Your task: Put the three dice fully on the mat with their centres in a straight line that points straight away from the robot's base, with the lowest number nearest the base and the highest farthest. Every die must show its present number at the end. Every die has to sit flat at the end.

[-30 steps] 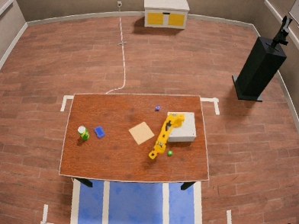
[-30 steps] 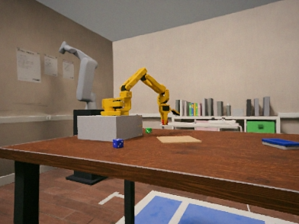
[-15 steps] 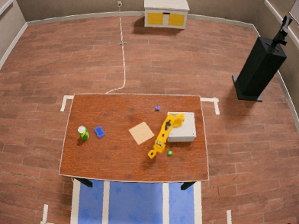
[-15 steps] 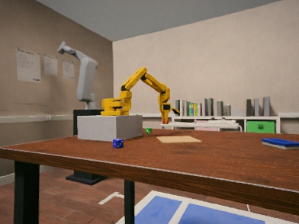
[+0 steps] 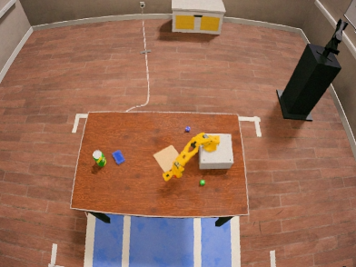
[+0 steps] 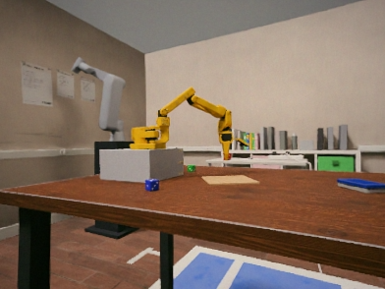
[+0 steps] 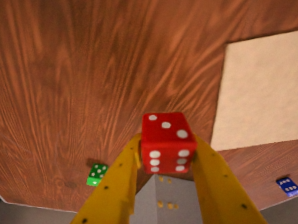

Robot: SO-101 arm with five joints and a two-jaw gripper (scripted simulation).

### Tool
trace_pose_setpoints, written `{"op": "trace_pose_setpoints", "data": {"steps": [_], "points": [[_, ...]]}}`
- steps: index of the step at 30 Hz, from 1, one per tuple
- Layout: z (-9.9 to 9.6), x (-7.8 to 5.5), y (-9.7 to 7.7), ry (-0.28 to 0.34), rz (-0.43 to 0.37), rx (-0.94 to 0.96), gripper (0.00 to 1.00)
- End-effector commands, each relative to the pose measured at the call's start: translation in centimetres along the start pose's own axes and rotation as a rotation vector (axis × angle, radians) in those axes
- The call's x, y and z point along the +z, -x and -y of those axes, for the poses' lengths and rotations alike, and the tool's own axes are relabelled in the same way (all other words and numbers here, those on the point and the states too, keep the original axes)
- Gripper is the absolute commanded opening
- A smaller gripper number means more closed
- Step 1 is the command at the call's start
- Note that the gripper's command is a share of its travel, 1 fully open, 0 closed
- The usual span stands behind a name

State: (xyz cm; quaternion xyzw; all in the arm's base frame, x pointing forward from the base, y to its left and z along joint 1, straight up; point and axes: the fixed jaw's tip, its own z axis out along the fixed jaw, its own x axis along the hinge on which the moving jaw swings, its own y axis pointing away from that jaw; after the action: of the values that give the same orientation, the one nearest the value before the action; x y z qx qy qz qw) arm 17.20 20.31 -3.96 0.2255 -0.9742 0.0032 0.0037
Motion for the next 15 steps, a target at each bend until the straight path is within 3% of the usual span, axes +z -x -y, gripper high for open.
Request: {"op": "trace_pose_setpoints", "data": {"steps": [1, 8, 10, 15], "points": [[3.4, 0.1, 1.9, -0.002, -0.013, 0.131, 0.0], [9.6, 0.4, 3.4, 0.002, -0.015, 0.364, 0.0], [9.6, 0.4, 3.4, 0.002, -0.015, 0.364, 0.0], [12.9, 0.5, 3.5, 0.003, -0.015, 0.48, 0.0]]}}
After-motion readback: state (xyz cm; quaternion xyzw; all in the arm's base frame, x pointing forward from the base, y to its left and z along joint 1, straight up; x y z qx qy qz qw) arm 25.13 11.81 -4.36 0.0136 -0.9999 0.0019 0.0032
